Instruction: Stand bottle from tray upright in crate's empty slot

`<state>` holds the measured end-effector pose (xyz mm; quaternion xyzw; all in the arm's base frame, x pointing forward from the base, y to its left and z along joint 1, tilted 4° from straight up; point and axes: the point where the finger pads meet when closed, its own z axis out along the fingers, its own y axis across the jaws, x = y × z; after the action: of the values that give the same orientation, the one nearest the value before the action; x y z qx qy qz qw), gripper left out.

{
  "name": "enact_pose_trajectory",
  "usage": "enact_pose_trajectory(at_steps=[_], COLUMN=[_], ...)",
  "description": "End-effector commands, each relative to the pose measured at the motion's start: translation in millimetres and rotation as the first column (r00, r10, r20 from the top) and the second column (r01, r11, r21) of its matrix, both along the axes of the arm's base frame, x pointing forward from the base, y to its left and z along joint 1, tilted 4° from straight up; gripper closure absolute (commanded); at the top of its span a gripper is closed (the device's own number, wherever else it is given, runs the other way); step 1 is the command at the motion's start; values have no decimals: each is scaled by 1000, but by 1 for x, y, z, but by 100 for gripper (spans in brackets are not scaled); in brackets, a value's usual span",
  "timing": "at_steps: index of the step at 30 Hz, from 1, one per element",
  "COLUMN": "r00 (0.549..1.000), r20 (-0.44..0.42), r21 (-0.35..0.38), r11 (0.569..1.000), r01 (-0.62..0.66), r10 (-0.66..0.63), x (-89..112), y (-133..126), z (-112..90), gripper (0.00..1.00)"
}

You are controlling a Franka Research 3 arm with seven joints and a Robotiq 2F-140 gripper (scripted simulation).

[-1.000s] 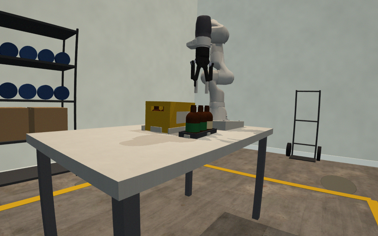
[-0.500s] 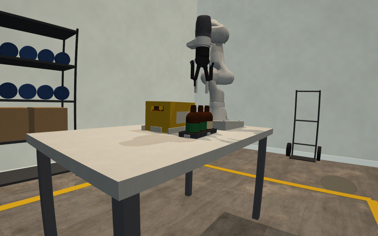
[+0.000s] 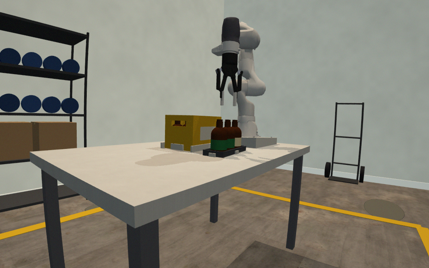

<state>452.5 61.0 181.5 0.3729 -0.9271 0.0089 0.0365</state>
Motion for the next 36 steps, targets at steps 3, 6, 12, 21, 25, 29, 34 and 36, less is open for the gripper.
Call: enact_pose_trajectory(at_steps=[3,6,12,21,25,29,34,36], r00=[1000,1000,1000,1000,1000,1000,1000,1000], r20=[3,3,3,3,3,3,3,3], r21=[0,0,0,0,0,0,0,0], r11=[1000,1000,1000,1000,1000,1000,1000,1000], r01=[8,8,8,8,8,8,8,8], r10=[-8,-8,-8,-8,-8,-8,-8,-8], x=[1,1,1,0,0,-1,-1,-1], y=[0,0,0,0,0,-1,-1,-1], z=[-2,-4,-10,-19,-25,-30,-34,-37], gripper=[62,62,62,62,62,62,62,62])
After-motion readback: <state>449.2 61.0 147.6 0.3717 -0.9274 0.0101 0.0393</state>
